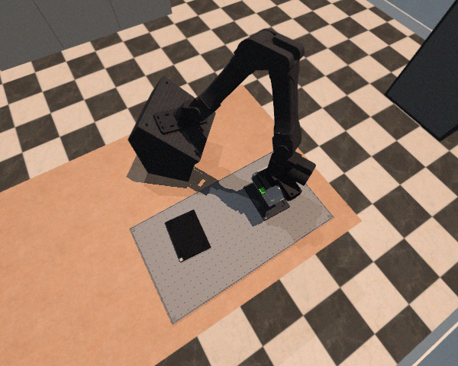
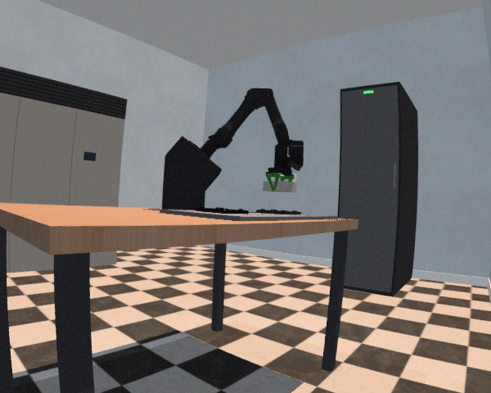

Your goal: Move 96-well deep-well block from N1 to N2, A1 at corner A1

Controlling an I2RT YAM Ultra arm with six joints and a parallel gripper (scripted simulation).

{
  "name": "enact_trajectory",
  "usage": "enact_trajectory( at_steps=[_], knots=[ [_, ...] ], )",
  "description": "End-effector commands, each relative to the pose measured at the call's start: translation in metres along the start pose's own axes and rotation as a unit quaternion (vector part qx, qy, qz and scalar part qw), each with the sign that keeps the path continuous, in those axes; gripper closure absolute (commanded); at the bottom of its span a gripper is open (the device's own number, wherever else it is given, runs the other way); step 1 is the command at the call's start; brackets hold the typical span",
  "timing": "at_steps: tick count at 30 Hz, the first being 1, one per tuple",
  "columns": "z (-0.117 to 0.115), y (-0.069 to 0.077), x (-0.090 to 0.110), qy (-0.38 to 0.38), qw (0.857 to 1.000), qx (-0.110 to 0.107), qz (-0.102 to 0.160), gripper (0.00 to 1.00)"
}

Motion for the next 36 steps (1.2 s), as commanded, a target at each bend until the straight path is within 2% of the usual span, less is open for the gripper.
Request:
enact_trajectory(
  at_steps=[1, 24, 26, 36],
  knots=[
    [0.003, 0.004, -0.003, 0.002, 1.000, -0.004, -0.007, 1.00],
    [0.003, 0.004, -0.003, 0.002, 1.000, -0.004, -0.007, 1.00],
    [-0.004, 0.004, -0.004, -0.020, 1.000, -0.004, -0.007, 1.00],
    [-0.037, 0.003, -0.008, -0.020, 1.000, -0.004, -0.007, 1.00]
  ],
)
Point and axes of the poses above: the point where the finger pads meet when closed, its own y axis back along the fingers, its own z axis across the jaws, x = y × z, the point moved 7 cm from there along y, back along the fingers, and after that the axes turned 8 degrees about -y, right-handed, at the moved point
